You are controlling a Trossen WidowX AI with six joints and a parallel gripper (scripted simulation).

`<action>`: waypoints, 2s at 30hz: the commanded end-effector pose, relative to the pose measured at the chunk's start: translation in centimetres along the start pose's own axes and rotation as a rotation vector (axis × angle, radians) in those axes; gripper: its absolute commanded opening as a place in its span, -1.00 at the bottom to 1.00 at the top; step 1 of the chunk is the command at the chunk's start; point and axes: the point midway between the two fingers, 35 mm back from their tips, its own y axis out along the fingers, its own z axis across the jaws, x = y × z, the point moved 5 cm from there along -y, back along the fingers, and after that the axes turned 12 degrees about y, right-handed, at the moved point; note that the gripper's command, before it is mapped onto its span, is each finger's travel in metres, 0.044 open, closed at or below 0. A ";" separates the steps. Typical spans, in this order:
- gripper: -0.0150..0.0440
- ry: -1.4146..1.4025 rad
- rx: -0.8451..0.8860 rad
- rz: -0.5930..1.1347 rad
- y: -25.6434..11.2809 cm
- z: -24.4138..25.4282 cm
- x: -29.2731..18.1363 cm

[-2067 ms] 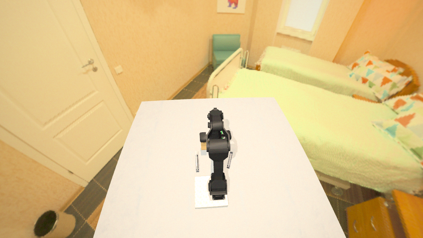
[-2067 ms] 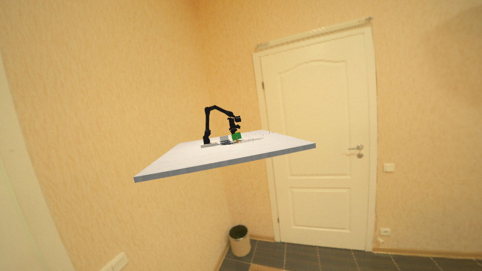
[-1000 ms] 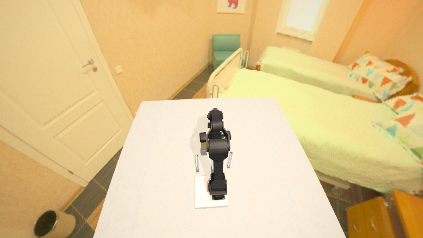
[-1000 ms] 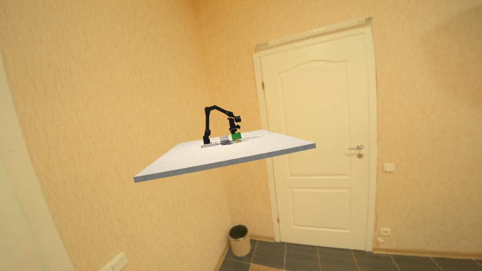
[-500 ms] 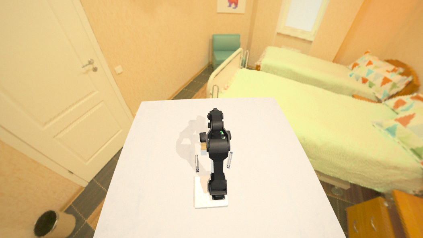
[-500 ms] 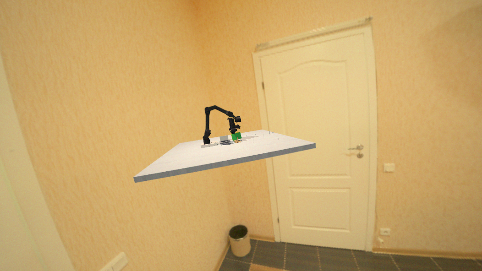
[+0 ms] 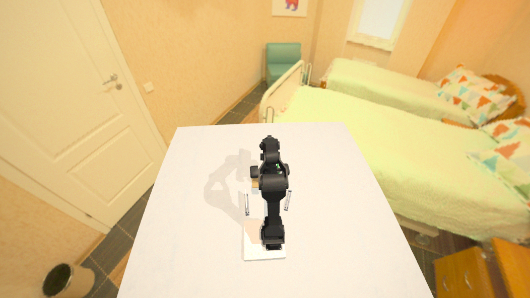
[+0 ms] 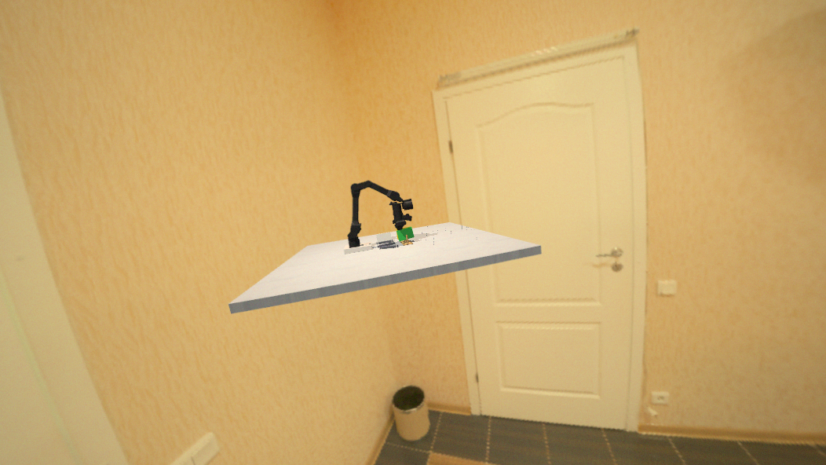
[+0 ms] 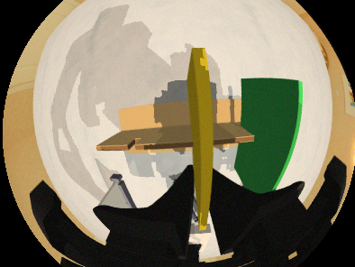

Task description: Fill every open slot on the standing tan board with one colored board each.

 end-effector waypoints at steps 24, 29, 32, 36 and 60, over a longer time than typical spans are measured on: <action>0.06 0.001 -0.001 -0.001 -7.7 0.0 0.3; 0.13 0.000 0.006 -0.044 -9.2 1.0 -0.3; 0.13 -0.003 0.011 -0.029 -10.0 4.3 -3.5; 0.13 -0.005 0.012 -0.015 -10.6 6.6 -6.8; 0.13 -0.011 0.008 0.011 -4.7 9.3 -14.8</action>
